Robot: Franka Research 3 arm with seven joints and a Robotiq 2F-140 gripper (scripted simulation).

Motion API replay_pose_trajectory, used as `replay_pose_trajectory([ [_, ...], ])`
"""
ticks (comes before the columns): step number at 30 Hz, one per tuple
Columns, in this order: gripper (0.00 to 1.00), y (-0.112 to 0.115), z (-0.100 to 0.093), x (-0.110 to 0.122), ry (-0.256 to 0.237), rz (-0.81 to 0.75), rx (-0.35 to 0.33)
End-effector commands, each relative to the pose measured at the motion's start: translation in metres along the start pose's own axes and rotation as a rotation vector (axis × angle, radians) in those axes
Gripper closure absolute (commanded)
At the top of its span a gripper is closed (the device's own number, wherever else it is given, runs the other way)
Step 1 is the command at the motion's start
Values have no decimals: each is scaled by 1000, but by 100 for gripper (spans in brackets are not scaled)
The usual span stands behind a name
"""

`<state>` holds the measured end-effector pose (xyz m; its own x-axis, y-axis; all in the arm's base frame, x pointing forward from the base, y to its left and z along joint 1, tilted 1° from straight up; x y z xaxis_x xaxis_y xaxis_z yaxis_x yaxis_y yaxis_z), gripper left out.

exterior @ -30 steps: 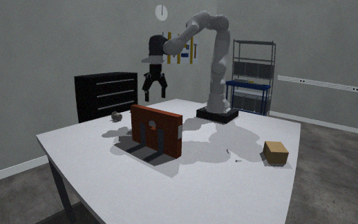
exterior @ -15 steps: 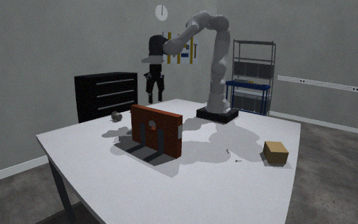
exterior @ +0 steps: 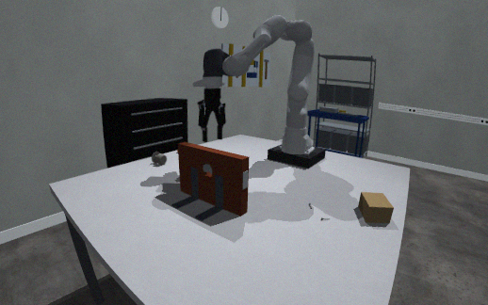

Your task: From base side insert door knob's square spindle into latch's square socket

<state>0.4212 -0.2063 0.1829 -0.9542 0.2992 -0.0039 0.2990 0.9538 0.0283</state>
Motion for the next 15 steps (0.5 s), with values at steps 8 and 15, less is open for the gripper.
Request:
replay_pose_trajectory([
  [8,43,0,6,-2,-16,419,-1],
  [15,43,-1,14,-1,-25,665,-26],
])
Point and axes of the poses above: the point where the finger pads meet when closed, its own z axis out along the fingers, its own x axis across the jaws, y = z × x, the point moved 6 cm from there along -z, back along the fingers, and after that the axes turned 10 degrees about z, right-handed, at the moved point
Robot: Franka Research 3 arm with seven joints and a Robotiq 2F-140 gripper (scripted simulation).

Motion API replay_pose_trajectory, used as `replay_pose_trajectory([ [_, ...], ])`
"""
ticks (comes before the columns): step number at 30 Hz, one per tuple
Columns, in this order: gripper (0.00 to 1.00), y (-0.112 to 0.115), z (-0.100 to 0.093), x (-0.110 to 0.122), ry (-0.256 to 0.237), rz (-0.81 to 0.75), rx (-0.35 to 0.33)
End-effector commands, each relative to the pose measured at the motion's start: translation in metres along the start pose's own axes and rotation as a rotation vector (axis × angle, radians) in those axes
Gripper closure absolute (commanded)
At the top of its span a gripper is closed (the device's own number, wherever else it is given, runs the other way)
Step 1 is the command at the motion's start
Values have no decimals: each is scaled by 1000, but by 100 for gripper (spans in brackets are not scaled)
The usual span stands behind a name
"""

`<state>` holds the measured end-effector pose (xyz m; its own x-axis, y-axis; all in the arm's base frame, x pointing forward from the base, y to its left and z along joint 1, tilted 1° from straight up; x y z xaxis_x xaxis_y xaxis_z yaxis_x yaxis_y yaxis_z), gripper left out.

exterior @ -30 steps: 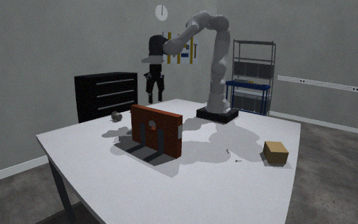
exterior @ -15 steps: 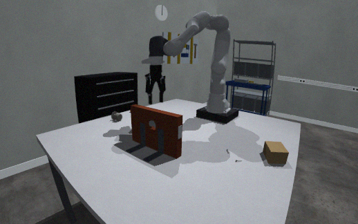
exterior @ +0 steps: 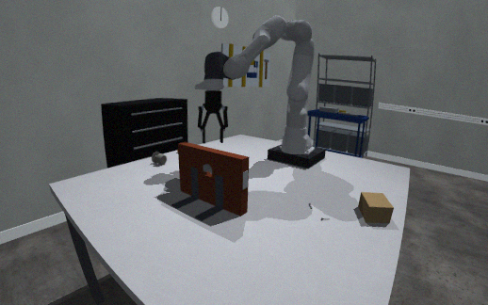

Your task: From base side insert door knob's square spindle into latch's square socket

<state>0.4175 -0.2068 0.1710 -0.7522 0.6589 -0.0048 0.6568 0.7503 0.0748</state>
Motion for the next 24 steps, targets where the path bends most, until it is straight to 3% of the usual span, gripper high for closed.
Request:
replay_pose_trajectory([
  [1,43,2,3,-3,-13,279,15],
  [10,43,0,12,-2,-15,483,-16],
  [24,43,-6,28,2,-7,953,-84],
])
Point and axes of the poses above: the point where the finger pads meet when closed, its own z axis out along the fingers, its own x axis across the jaws, y = z × x, the point moved 6 cm from there along -z, back along the fingers, and after that the axes turned 10 degrees about z, right-handed, at the moved point
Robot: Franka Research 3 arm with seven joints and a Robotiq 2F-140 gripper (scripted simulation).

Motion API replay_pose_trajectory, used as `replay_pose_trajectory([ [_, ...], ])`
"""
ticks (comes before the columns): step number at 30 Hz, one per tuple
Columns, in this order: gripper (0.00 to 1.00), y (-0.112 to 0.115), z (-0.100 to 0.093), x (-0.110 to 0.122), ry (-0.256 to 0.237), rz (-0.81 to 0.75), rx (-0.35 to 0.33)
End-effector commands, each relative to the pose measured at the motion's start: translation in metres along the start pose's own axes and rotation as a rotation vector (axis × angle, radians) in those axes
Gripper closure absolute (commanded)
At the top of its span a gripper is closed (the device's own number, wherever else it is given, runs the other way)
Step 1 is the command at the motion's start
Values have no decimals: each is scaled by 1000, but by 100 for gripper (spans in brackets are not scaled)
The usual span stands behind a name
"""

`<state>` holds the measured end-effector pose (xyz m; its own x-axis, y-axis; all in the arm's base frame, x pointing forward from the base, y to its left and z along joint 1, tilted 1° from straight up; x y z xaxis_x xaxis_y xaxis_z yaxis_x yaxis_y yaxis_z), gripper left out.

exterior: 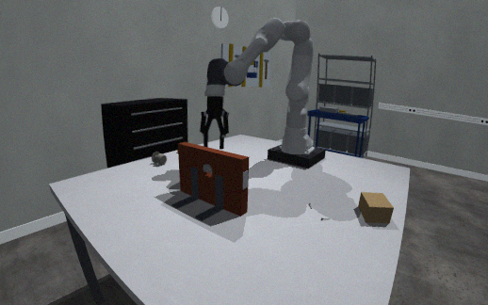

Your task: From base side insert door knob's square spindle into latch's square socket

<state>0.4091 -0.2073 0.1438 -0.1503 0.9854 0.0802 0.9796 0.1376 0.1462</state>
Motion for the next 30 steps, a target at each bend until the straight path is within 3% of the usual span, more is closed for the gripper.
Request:
replay_pose_trajectory([
  [1,43,3,3,-2,-23,278,-1],
  [3,43,3,3,-2,-23,278,-1],
  [4,43,2,3,-2,-21,360,-11],
  [30,43,-6,13,0,1,1138,-102],
])
Point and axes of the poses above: the point where the finger pads meet when closed, its own z axis out along the fingers, its own x axis across the jaws, y = z × x, the point moved 6 cm from there along -z, back along the fingers, and after that the axes turned 10 degrees about z, right-handed, at the moved point
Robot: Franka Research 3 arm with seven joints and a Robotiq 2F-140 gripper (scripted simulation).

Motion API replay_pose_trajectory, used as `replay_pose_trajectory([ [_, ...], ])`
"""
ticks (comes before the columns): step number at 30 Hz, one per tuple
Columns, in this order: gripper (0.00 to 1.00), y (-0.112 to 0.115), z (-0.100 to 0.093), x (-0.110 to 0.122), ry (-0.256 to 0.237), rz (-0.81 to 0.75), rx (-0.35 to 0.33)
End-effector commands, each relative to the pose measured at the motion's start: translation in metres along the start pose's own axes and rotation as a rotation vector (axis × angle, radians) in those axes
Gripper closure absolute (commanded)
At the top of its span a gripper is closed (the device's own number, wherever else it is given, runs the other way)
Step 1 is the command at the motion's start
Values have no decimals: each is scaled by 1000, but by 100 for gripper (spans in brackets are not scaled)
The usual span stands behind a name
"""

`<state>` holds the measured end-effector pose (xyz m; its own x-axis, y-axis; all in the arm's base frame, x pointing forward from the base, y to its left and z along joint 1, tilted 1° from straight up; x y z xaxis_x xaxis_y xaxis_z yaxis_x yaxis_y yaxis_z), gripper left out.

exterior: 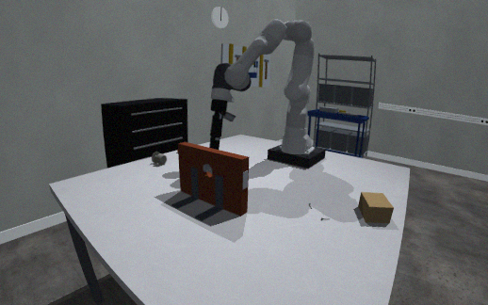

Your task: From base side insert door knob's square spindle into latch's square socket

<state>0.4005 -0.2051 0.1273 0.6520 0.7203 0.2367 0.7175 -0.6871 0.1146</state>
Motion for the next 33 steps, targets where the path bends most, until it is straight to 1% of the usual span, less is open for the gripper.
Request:
replay_pose_trajectory([
  [1,43,5,-1,2,-43,276,-13],
  [5,43,4,-1,2,-48,386,-25],
  [7,43,4,-1,2,-48,386,-25],
  [8,43,4,-1,2,-52,457,-32],
  [19,43,5,0,3,-85,724,-57],
  [22,43,5,3,3,-96,791,-60],
  [24,43,5,3,3,-96,791,-60],
  [25,43,6,5,3,-107,851,-62],
  [33,43,7,21,2,-143,1004,-56],
])
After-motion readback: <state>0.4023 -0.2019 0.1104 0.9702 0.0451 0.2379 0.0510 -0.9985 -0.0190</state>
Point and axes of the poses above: the point where the finger pads meet when closed, its own z axis out along the fingers, its own x axis across the jaws, y = z × x, the point moved 6 cm from there along -z, back along the fingers, and after that the axes turned 10 degrees about z, right-handed, at the moved point
